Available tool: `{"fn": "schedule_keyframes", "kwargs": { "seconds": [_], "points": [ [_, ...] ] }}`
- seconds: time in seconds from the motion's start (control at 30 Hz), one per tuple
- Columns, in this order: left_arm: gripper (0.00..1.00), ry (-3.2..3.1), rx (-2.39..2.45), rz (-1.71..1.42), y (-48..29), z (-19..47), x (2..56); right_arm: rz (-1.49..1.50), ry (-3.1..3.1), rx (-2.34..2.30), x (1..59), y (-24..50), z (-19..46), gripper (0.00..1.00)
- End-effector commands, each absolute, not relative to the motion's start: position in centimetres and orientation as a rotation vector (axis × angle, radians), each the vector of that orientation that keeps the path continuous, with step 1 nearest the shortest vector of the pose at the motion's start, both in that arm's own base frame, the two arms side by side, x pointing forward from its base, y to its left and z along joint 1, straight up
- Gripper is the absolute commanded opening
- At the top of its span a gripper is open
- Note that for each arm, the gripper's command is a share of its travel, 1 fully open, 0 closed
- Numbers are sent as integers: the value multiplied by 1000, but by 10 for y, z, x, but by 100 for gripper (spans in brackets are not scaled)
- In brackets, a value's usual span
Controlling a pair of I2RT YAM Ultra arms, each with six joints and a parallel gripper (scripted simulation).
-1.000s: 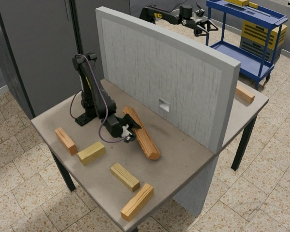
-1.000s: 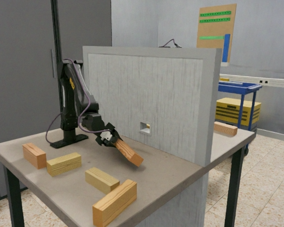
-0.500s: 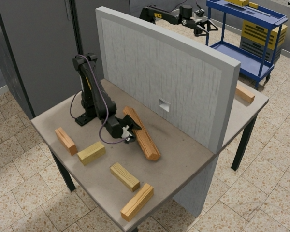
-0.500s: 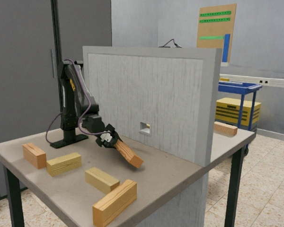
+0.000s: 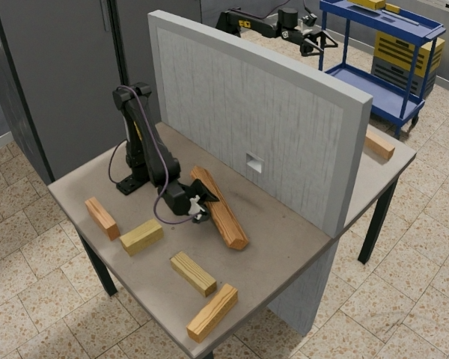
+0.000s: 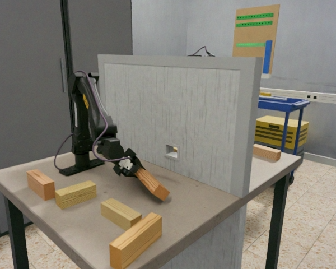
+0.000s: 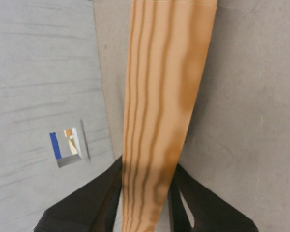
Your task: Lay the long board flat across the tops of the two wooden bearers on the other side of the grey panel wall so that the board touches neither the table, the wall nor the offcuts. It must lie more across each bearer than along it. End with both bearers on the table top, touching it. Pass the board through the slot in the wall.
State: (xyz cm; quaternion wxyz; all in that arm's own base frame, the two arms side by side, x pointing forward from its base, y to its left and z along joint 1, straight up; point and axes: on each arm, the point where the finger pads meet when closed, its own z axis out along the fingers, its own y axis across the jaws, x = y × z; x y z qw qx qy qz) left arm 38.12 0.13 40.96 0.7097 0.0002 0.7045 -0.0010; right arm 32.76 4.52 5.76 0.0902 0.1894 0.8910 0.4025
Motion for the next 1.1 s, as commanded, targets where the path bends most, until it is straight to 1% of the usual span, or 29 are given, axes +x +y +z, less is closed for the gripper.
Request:
{"fn": "schedule_keyframes", "kwargs": {
  "seconds": [0.0,0.13,0.23,0.33,0.43,0.5,0.63,0.67,0.73,0.87,0.9,0.93,1.0,1.07],
  "points": [
    [100,1512,-5,-1,1,426,374,1278,2594,509,333,52,62,0],
    [100,1512,-5,-1,1,426,374,1243,2542,464,344,46,80,0],
    [100,1512,-5,-1,1,426,374,1276,2590,522,329,50,58,0],
    [100,1512,-5,-1,1,426,374,1251,2551,468,344,47,73,0],
    [100,1512,-5,-1,1,426,374,1247,2546,464,345,47,77,0],
    [100,1512,-5,-1,1,426,374,1286,2604,523,327,53,50,0],
    [100,1512,-5,-1,1,426,374,1245,2546,490,344,43,73,0],
    [100,1512,-5,-1,1,426,374,1327,2586,535,325,51,47,0],
    [100,1512,-5,-1,1,426,374,1326,2549,499,334,47,58,0],
    [100,1512,-5,-1,1,426,374,1362,2531,502,332,46,55,0],
    [100,1512,-5,-1,1,426,374,1378,2534,514,325,48,52,0],
    [100,1512,-5,-1,1,426,374,1343,2526,507,334,43,60,0],
    [100,1512,-5,-1,1,426,374,1343,2526,507,334,43,60,0],
    [100,1512,-5,-1,1,426,374,1413,2522,520,323,48,48,0]
  ]
}}
